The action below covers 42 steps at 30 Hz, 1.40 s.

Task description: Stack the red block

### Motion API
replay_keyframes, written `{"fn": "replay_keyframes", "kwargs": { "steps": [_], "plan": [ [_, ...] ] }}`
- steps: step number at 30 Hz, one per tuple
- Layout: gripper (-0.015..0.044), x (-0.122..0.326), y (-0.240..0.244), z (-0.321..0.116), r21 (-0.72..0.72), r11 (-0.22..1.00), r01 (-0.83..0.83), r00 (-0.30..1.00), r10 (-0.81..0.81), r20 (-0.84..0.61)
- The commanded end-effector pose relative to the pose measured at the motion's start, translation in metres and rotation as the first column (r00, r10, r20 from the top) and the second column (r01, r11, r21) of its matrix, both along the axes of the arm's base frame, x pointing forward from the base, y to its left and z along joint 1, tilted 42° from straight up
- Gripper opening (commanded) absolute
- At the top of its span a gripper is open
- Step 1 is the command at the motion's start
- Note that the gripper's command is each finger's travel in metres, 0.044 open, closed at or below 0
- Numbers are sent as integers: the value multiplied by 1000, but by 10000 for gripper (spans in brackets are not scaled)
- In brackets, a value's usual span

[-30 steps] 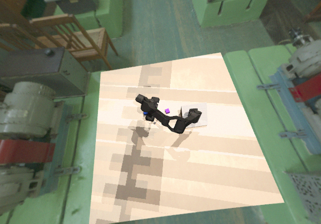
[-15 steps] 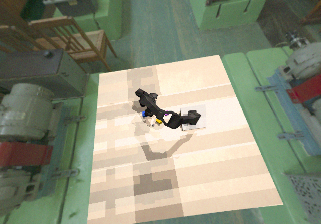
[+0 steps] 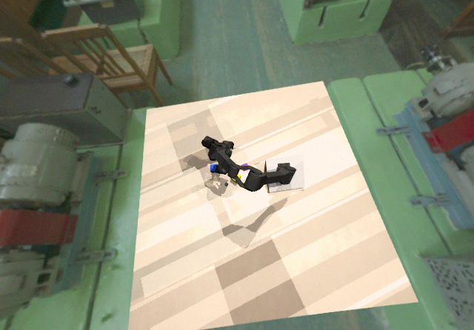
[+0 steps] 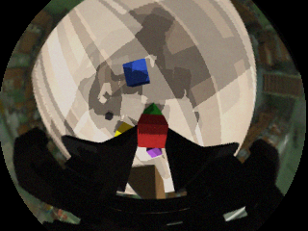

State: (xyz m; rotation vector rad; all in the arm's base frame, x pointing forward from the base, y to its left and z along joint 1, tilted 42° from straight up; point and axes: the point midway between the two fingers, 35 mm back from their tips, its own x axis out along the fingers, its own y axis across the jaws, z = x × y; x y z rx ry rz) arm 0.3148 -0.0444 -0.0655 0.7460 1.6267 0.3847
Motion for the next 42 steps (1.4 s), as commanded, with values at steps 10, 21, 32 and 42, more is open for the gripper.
{"fn": "replay_keyframes", "kwargs": {
  "steps": [10, 21, 32, 42],
  "plan": [
    [0, -1, 5, -6, 6, 1000, 9, 1000, -8, -3],
    [0, -1, 6, -6, 6, 1000, 9, 1000, -8, -3],
    [79, -2, 5, -6, 2, 1000, 4, 1000, -4, -4],
    [341, -2, 5, -6, 2, 1000, 4, 1000, -4, -4]
  ]
}}
